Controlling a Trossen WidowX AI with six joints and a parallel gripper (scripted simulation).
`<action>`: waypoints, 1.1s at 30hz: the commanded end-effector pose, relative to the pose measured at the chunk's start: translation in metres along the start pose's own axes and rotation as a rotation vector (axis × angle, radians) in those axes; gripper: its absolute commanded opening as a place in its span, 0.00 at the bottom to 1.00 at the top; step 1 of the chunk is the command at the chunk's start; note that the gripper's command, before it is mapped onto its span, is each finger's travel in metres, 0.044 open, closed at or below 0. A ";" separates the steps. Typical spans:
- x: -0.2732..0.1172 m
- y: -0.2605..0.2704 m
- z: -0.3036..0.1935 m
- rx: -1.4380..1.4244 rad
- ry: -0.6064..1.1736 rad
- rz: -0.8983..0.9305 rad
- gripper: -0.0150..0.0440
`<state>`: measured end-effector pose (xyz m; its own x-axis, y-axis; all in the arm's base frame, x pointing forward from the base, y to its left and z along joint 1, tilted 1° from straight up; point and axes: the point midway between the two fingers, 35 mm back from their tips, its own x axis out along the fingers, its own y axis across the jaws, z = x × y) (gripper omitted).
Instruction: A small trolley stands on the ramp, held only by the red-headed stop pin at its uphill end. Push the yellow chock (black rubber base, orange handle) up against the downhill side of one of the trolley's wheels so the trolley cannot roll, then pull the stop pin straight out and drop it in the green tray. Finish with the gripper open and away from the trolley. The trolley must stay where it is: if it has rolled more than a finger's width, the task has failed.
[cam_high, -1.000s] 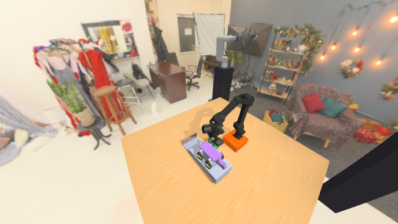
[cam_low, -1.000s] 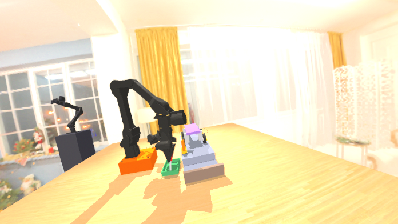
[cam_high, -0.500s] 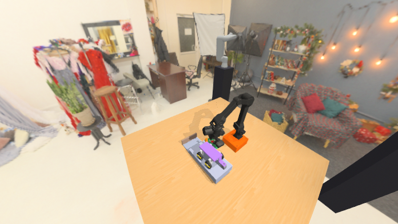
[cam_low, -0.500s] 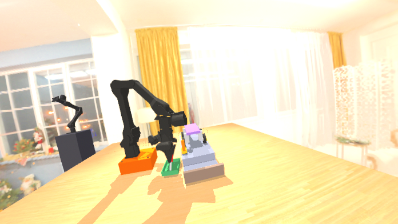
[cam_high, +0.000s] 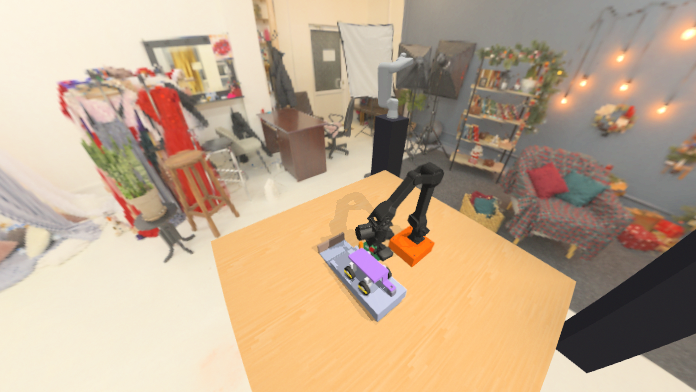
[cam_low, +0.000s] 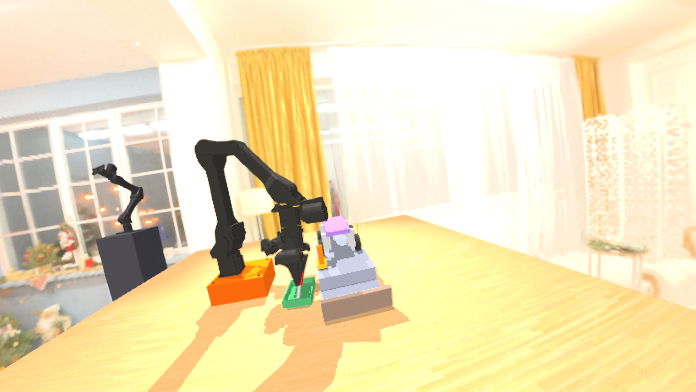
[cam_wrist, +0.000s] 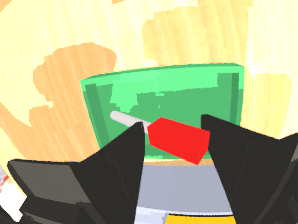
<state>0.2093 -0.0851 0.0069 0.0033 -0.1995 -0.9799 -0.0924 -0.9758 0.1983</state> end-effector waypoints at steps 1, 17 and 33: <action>0.001 -0.002 -0.001 0.002 0.002 -0.001 0.58; -0.019 0.003 0.001 0.002 0.002 -0.001 0.83; -0.066 0.010 0.001 0.002 0.003 -0.001 1.00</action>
<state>0.2061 -0.0823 0.0627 0.0013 -0.1986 -0.9801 -0.0904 -0.9761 0.1977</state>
